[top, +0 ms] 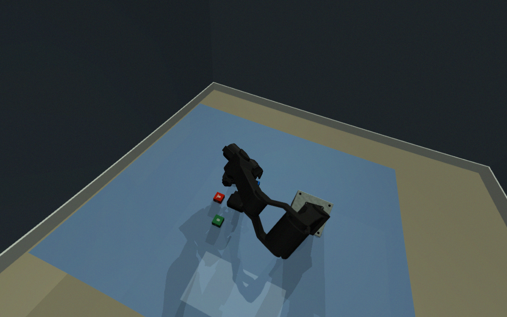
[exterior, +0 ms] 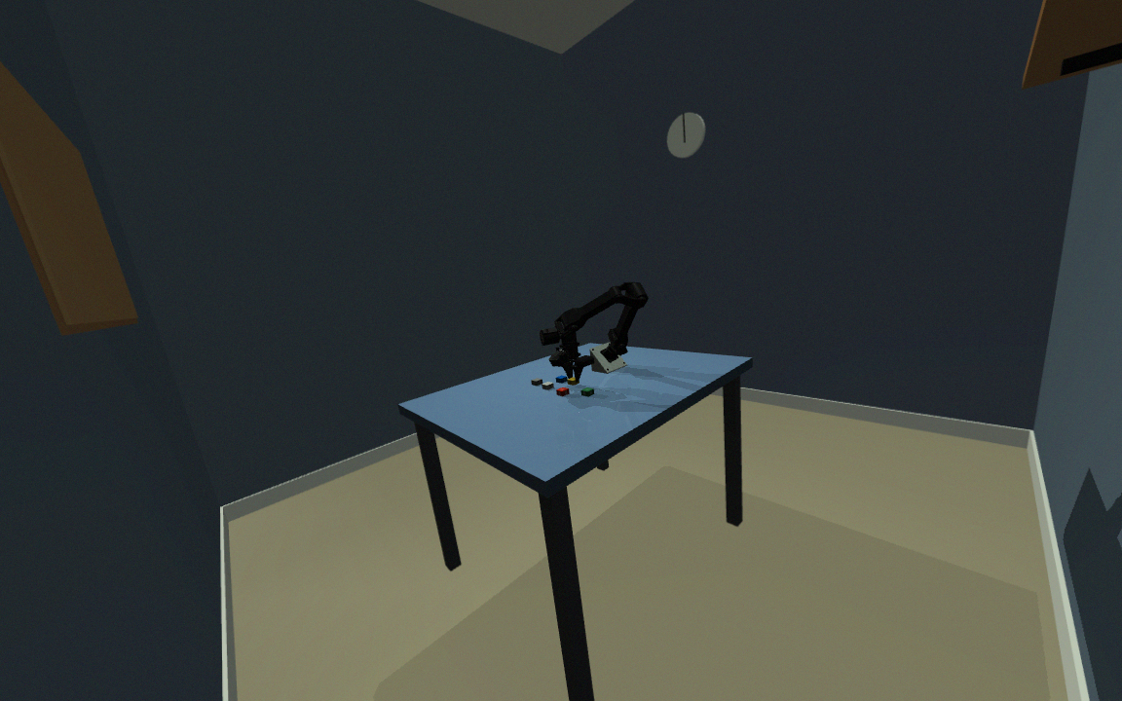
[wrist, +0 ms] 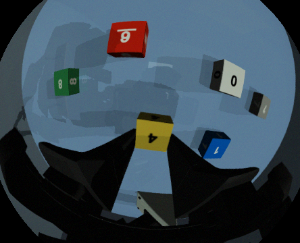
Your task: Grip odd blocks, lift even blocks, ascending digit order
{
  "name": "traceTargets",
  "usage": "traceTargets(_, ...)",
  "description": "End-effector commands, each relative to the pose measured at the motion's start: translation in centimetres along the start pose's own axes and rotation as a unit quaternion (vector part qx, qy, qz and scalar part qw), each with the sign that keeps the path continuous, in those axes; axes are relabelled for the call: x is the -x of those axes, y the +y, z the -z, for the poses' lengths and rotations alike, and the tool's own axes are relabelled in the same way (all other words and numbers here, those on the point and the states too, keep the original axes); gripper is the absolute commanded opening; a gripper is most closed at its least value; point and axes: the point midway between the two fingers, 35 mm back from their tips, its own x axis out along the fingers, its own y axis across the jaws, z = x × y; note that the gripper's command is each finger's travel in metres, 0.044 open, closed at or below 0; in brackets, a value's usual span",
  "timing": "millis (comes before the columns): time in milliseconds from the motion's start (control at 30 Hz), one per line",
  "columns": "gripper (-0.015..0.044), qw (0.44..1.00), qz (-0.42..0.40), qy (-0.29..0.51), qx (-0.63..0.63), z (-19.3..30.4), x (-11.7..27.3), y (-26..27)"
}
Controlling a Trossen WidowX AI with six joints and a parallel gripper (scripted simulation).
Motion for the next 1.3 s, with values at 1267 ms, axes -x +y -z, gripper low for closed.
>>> traceTargets(1267,0.0173,1.0,0.003,-0.001,0.006,-0.2,-1.0,0.0)
